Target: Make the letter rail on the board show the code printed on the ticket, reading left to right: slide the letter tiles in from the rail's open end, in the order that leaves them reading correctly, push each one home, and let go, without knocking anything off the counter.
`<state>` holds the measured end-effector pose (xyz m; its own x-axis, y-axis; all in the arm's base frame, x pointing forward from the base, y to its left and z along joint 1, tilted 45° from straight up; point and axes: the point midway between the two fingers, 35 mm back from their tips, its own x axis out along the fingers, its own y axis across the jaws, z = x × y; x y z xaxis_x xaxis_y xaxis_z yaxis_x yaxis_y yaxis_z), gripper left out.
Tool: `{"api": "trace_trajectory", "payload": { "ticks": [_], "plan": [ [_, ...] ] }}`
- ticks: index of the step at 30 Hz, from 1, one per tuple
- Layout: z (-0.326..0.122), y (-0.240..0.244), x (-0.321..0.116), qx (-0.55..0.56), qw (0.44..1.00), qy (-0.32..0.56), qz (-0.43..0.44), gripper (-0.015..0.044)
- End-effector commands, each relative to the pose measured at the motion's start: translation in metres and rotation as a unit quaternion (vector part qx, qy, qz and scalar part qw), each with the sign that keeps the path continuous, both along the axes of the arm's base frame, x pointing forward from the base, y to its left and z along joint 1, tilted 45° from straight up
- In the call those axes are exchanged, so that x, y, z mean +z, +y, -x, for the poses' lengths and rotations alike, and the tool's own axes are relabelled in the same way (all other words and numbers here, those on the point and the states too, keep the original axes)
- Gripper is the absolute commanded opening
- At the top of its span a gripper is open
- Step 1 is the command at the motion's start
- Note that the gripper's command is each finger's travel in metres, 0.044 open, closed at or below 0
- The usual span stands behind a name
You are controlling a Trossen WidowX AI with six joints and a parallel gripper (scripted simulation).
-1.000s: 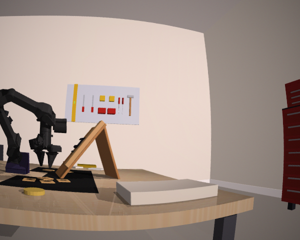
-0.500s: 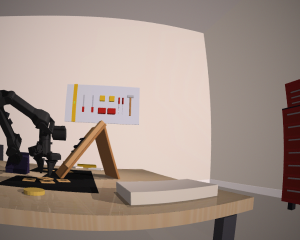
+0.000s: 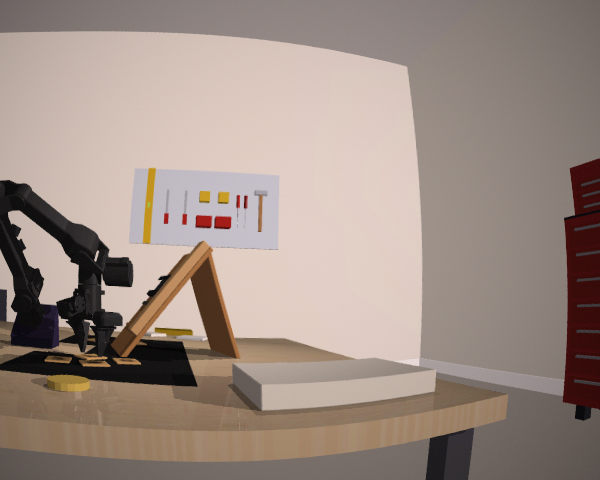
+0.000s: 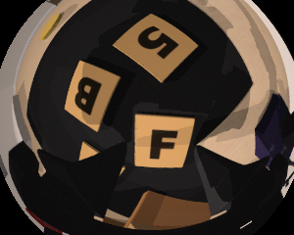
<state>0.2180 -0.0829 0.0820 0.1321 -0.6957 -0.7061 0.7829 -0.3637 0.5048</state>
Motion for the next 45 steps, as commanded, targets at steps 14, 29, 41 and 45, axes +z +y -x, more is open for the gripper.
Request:
{"api": "trace_trajectory", "payload": {
  "ticks": [14, 29, 41, 45],
  "plan": [
    [0.000, -0.005, -0.004, 0.000, 1.000, 0.002, 0.002, 0.0287],
    [0.001, 0.001, -0.001, 0.000, 1.000, 0.002, 0.002, 0.0050],
    [0.003, 0.010, 0.005, 0.000, 1.000, 0.002, 0.002, 0.0000],
    [0.003, 0.013, 0.007, 0.000, 1.000, 0.003, 0.002, 0.0000]
  ]
}}
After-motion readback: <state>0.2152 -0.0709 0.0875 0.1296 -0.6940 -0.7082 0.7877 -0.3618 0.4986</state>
